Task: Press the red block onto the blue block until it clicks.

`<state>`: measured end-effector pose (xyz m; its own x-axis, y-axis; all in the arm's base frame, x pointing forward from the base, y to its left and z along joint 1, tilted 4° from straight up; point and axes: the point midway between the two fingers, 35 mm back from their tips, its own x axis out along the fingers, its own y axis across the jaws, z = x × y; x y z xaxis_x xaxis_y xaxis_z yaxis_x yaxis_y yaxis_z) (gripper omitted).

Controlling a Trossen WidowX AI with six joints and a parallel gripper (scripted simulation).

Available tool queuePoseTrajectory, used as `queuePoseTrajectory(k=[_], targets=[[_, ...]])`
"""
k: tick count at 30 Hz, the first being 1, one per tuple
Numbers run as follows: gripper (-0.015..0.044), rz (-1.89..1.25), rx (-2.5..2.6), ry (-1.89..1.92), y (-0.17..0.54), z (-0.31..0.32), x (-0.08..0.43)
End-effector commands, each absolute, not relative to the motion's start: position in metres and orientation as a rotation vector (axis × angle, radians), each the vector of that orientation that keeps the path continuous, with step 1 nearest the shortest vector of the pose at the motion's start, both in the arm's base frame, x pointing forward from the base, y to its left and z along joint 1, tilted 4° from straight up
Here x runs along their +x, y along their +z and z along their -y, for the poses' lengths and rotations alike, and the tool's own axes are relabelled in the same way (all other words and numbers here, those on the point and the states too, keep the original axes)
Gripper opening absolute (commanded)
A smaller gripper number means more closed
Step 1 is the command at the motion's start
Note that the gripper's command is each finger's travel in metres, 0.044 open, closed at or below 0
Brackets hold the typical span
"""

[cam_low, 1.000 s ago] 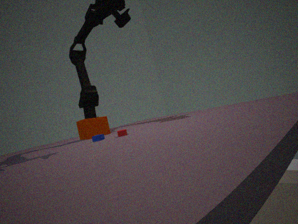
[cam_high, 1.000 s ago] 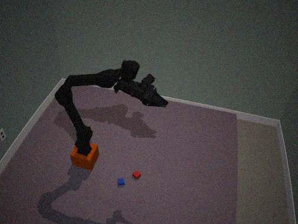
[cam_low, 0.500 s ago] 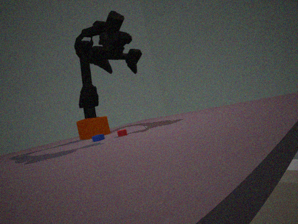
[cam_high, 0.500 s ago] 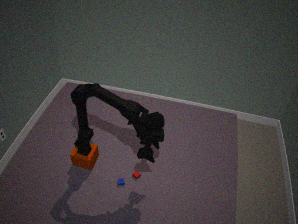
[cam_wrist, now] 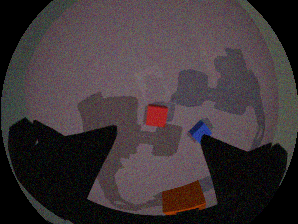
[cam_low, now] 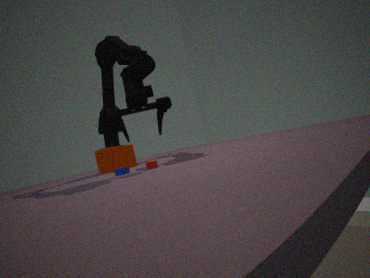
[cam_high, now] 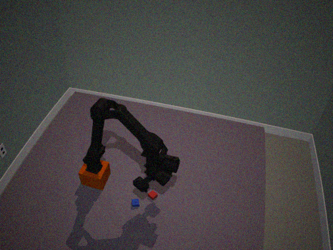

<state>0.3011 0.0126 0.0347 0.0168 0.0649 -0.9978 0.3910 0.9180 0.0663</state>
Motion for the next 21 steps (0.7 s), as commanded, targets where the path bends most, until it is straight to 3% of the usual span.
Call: queuePoseTrajectory(k=[1, 21], targets=[[0.0440, -1.558, 0.385, -0.273, 0.030, -0.015, 0.299], [0.0440, -1.559, 0.386, -0.272, -0.026, -0.020, 0.300]])
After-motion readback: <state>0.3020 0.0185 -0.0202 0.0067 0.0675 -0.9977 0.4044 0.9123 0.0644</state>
